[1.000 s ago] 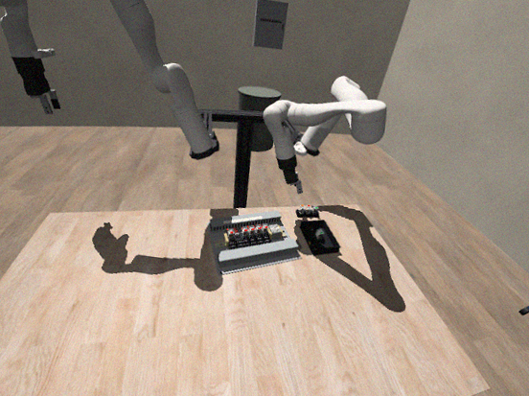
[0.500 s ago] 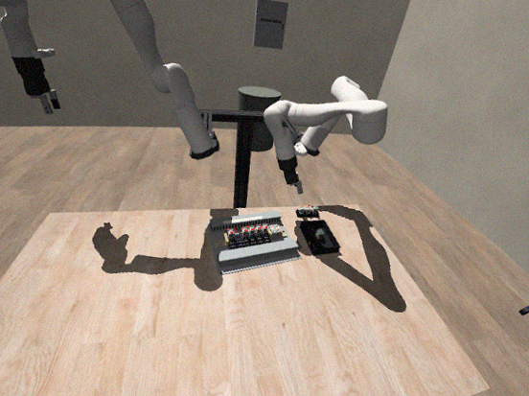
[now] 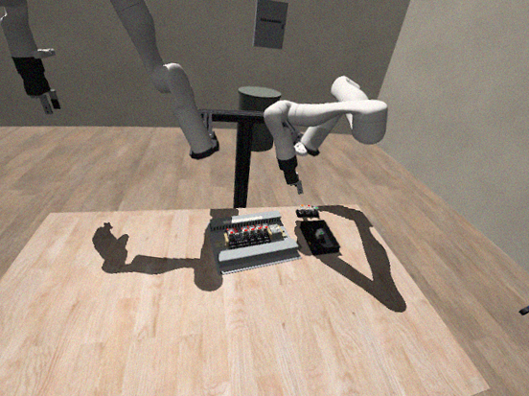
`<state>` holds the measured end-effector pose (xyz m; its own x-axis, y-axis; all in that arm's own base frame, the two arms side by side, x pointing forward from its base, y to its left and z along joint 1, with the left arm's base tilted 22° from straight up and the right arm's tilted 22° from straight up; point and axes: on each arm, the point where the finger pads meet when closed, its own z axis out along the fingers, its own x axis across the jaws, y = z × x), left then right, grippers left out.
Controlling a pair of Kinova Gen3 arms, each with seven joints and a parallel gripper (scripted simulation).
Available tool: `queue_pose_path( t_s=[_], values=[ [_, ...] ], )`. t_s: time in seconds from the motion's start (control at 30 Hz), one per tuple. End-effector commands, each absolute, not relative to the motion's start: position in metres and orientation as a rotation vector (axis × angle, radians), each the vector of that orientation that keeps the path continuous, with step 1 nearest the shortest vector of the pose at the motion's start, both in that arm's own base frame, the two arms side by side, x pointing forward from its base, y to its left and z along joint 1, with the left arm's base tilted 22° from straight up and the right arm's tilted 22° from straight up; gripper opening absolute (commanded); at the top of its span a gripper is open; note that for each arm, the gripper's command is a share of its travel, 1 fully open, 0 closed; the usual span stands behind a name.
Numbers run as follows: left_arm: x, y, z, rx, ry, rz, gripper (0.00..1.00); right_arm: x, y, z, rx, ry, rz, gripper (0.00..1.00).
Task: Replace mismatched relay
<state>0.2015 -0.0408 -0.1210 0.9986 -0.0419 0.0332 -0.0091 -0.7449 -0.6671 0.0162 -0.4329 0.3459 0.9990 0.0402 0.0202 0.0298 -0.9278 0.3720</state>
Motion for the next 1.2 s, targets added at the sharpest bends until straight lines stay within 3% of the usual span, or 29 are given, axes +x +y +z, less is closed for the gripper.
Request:
queue_pose_path(
  t_s=[0.0,0.63,1.17],
  values=[
    [0.202,-0.041,-0.121,-2.411,0.035,-0.061,1.0,0.016,-0.433,0.347,2.759,0.05,0.039,1.0],
    [0.202,-0.041,-0.121,-2.411,0.035,-0.061,1.0,0.016,-0.433,0.347,2.759,0.05,0.039,1.0],
    [0.206,0.018,-0.114,-2.411,0.035,-0.061,1.0,0.016,-0.433,0.347,2.759,0.05,0.039,1.0]
  ],
)
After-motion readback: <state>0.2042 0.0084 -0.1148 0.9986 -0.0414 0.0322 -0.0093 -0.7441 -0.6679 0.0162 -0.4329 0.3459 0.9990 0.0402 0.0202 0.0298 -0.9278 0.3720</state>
